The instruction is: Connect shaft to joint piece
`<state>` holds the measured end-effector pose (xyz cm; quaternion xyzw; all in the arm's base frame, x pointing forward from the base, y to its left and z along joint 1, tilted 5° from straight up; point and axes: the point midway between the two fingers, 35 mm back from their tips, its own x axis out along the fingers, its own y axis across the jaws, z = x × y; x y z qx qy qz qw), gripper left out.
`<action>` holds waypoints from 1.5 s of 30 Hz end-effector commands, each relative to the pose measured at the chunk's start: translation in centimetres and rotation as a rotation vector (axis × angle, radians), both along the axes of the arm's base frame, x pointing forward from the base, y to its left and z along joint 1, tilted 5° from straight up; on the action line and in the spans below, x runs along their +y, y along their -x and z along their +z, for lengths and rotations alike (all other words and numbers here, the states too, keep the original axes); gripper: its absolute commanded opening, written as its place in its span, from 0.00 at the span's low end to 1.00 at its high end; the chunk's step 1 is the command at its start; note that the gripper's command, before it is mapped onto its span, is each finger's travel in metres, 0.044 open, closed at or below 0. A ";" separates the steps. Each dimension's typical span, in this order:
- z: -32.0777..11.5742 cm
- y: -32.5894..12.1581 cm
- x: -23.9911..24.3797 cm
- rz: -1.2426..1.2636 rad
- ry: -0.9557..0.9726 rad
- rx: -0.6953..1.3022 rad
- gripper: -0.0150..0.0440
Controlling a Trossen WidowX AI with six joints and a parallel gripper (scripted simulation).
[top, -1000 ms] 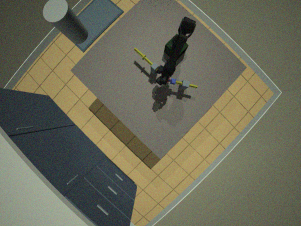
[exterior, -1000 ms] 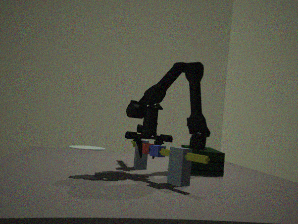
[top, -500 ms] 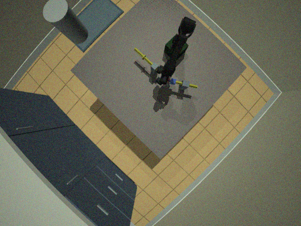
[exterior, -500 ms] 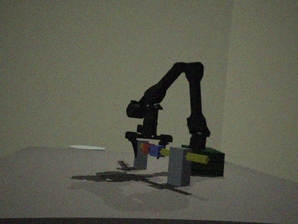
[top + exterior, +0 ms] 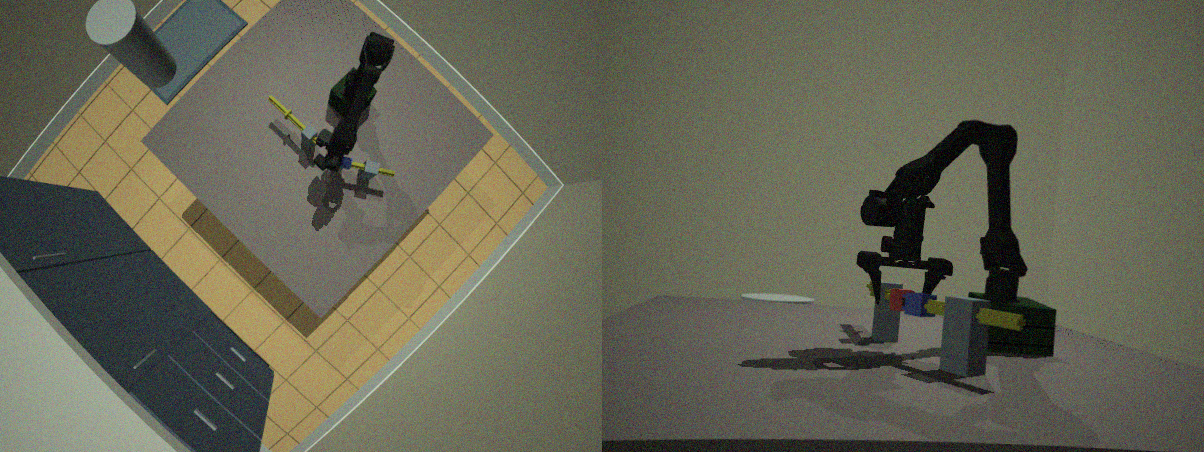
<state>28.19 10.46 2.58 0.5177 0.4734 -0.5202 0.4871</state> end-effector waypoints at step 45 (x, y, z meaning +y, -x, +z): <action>13.5 0.2 -1.6 1.503 -0.060 -0.060 1.00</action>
